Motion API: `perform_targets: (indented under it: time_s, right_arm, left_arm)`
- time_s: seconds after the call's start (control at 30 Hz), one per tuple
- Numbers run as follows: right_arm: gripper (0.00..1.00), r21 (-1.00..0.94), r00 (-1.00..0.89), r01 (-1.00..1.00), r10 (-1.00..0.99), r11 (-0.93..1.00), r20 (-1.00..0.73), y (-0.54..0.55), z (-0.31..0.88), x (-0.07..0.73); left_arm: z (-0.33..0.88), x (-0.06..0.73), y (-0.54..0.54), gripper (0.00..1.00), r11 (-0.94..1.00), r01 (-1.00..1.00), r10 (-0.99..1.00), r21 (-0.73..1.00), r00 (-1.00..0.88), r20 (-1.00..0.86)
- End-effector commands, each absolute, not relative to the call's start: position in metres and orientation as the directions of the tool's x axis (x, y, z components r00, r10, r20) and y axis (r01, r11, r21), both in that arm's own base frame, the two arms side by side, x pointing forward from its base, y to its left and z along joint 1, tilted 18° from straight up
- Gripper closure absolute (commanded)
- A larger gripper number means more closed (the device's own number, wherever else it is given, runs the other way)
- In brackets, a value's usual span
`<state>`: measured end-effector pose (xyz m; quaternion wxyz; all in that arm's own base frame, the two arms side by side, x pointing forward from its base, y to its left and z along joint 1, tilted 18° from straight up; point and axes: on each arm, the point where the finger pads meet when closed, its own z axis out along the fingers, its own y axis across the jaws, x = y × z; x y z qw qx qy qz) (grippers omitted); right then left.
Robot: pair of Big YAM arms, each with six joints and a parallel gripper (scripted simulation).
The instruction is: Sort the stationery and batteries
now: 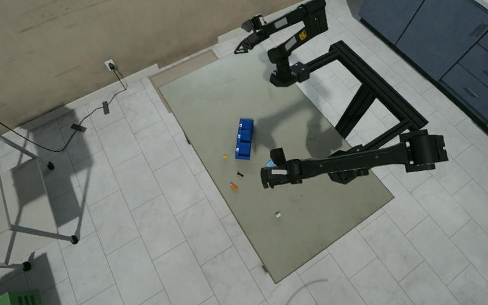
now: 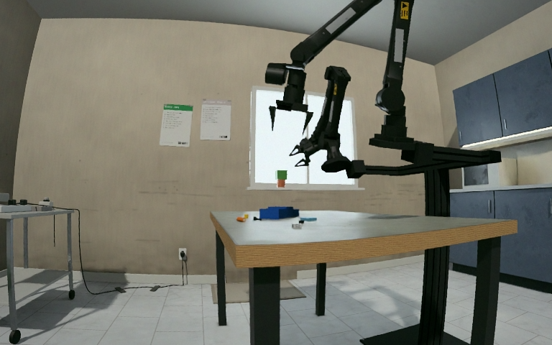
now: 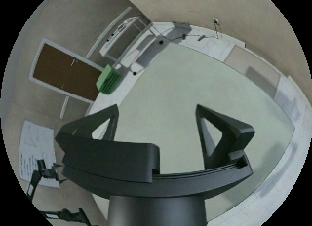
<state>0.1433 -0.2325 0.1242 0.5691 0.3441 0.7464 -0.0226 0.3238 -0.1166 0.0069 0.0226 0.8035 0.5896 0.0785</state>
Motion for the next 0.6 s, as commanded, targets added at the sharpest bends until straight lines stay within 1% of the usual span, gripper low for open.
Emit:
perform_targets:
  time_s: [0.0, 0.57]
  right_arm:
    - [0.0, 0.366, -0.115, 0.555, 0.504, 0.747, -0.856, -0.243, 0.132, 0.142]
    - [0.0, 0.396, -0.134, 0.718, 0.672, 0.572, -0.729, -0.269, 0.122, 0.117]
  left_arm:
    - [0.009, 0.326, -0.118, 0.0, -0.304, 0.943, 0.951, 0.137, 0.293, 0.098]
    - [0.009, 0.326, -0.118, 0.0, -0.304, 0.943, 0.951, 0.137, 0.293, 0.098]
